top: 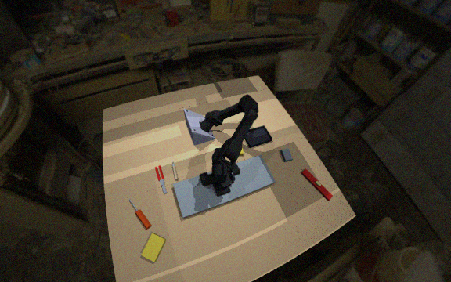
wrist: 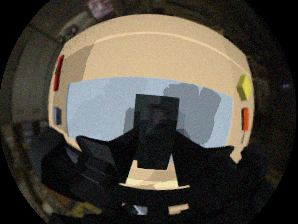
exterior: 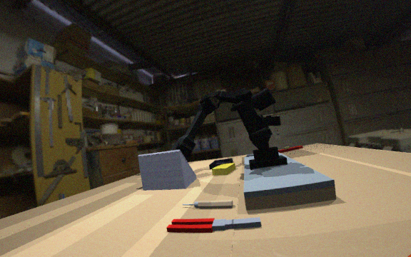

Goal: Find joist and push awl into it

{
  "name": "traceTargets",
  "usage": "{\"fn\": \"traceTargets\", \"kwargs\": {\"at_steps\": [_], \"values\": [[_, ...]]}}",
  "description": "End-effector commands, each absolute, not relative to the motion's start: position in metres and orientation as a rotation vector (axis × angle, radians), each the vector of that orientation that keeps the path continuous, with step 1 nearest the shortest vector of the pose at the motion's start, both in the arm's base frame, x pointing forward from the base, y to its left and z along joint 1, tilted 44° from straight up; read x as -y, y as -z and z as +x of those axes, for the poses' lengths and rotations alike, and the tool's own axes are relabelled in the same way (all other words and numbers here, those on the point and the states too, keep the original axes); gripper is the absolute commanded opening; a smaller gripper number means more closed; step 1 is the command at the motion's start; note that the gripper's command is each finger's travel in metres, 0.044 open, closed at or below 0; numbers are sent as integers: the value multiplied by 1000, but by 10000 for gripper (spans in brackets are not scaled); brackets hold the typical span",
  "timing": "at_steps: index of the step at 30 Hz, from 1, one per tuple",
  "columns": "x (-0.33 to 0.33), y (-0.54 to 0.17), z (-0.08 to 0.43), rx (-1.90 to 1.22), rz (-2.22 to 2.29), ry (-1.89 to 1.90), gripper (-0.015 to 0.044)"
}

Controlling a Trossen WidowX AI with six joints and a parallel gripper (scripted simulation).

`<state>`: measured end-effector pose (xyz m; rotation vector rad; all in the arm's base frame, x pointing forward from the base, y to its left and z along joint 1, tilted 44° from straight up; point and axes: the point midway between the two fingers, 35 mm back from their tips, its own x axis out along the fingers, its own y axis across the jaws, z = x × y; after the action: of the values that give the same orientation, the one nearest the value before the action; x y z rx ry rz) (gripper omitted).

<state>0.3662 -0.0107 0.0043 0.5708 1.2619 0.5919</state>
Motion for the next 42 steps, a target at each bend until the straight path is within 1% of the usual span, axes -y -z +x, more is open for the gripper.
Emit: {"fn": "traceTargets", "kwargs": {"at_steps": [1, 42], "values": [[18, 3, 367, -1265, 569, -589, 0], [90, 69, 376, -1264, 564, -586, 0]]}}
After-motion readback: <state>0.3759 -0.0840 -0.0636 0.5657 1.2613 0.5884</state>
